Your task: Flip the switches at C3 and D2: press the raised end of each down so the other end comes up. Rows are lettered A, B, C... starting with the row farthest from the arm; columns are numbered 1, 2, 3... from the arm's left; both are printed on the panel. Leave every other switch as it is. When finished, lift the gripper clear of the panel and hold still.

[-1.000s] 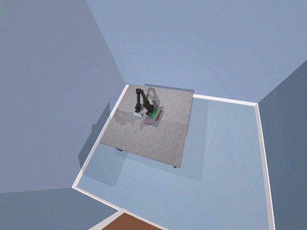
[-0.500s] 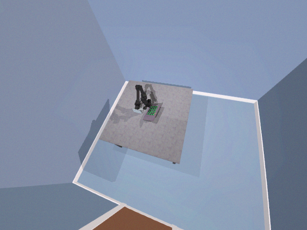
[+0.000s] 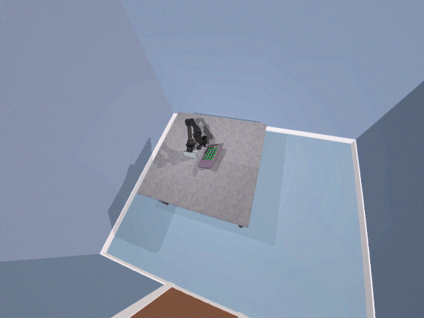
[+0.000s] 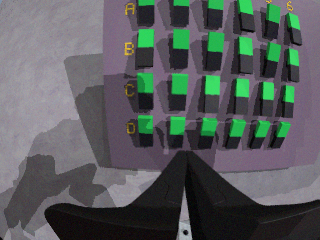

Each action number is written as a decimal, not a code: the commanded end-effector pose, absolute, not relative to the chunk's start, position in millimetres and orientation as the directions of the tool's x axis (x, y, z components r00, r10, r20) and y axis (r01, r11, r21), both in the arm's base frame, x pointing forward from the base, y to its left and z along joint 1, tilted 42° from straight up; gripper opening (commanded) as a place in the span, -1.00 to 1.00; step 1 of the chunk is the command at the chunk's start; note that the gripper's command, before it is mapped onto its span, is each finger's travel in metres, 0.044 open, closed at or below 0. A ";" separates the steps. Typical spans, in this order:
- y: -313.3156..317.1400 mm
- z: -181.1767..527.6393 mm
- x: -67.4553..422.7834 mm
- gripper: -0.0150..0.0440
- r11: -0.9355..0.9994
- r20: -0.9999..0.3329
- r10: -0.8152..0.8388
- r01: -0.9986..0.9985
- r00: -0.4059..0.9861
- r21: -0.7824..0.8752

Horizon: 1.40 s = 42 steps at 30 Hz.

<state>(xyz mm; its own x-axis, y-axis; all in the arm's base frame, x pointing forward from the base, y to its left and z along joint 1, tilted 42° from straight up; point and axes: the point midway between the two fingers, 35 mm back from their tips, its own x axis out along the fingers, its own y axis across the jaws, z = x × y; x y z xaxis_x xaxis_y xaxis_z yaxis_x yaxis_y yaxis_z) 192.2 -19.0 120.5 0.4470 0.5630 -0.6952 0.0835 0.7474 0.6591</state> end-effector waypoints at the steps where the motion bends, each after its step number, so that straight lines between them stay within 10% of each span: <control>1: -5.2 106.2 198.7 -0.49 0.743 -0.697 0.574 0.085 0.431 0.664; 42: 16.7 81.6 215.3 -0.49 0.741 -0.697 0.578 0.082 0.425 0.666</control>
